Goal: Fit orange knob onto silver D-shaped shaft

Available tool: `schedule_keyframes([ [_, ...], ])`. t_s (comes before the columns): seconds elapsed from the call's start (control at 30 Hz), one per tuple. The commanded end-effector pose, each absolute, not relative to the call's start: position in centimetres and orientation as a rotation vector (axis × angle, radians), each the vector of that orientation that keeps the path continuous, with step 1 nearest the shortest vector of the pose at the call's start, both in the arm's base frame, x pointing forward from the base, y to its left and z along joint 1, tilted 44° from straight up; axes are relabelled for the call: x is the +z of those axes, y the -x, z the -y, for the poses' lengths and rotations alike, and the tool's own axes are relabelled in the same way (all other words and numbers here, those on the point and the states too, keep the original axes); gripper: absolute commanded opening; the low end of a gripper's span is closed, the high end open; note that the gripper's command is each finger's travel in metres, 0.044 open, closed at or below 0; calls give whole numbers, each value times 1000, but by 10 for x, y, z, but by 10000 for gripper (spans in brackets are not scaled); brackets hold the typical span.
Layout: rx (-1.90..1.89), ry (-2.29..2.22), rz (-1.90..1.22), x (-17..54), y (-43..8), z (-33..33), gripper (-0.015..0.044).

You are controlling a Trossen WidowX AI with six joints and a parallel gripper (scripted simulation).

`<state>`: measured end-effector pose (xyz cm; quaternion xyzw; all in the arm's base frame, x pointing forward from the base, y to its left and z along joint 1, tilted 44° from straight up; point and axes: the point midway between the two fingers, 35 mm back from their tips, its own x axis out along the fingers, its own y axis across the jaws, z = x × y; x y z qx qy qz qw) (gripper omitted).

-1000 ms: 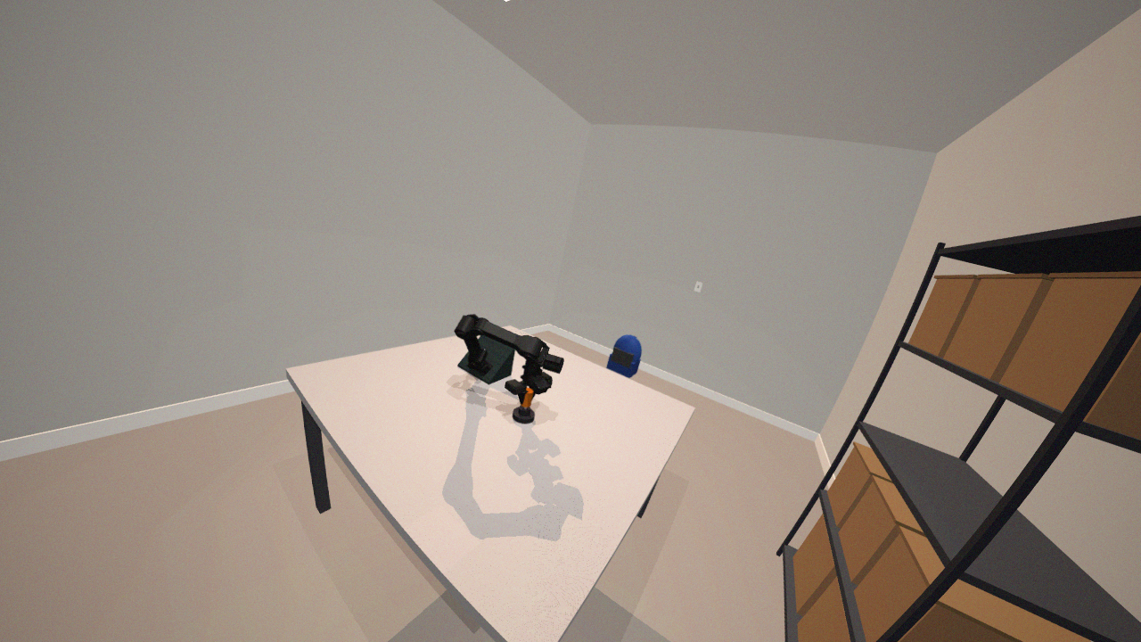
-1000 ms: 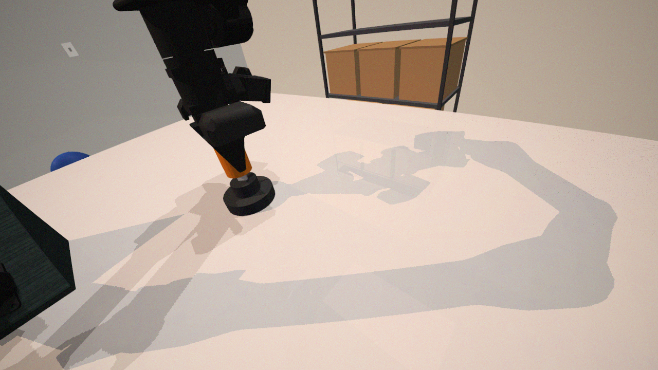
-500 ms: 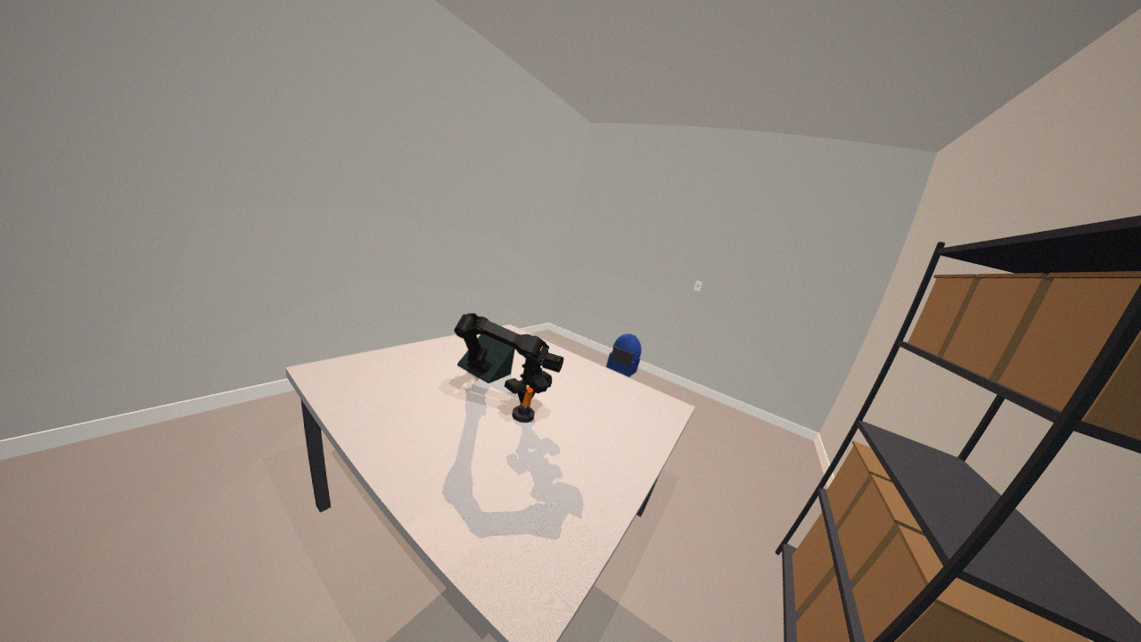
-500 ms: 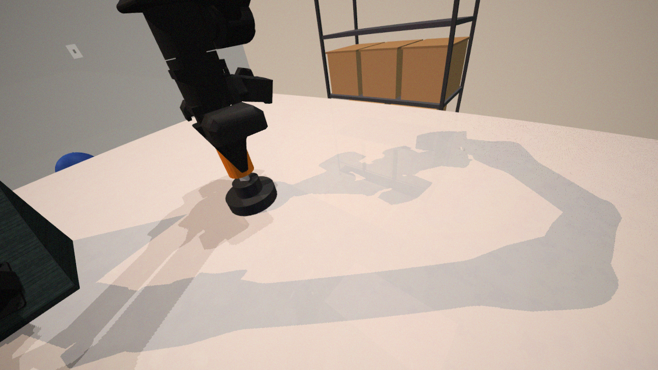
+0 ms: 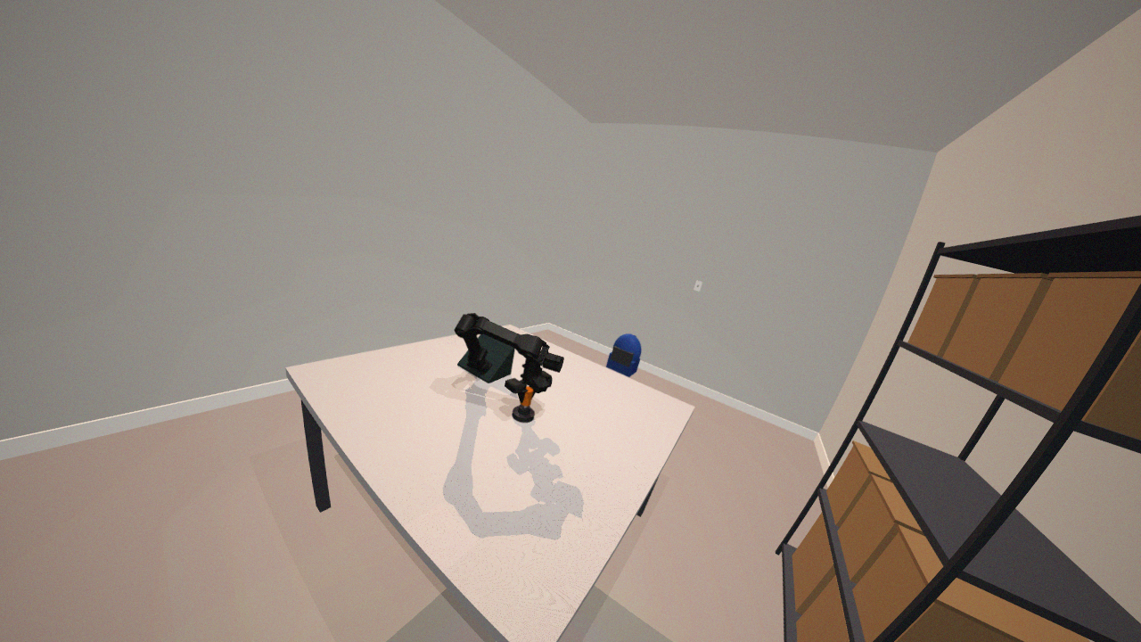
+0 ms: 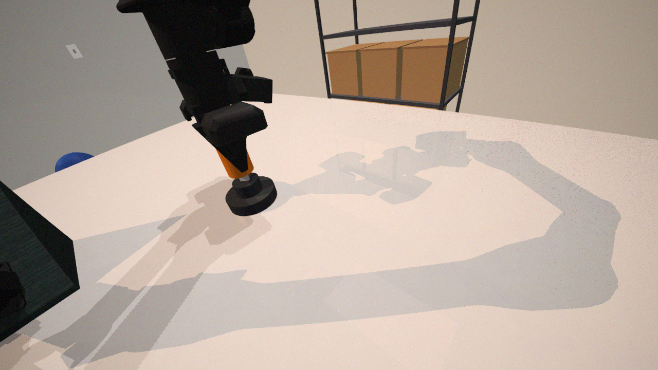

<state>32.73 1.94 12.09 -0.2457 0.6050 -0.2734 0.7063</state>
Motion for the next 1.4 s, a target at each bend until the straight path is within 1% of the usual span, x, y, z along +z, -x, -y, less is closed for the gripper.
schedule_keyframes([
  [0.0,-606,545,-1340,123,-327,-24,0],
  [1.37,-639,502,-1321,125,-327,-22,0],
])
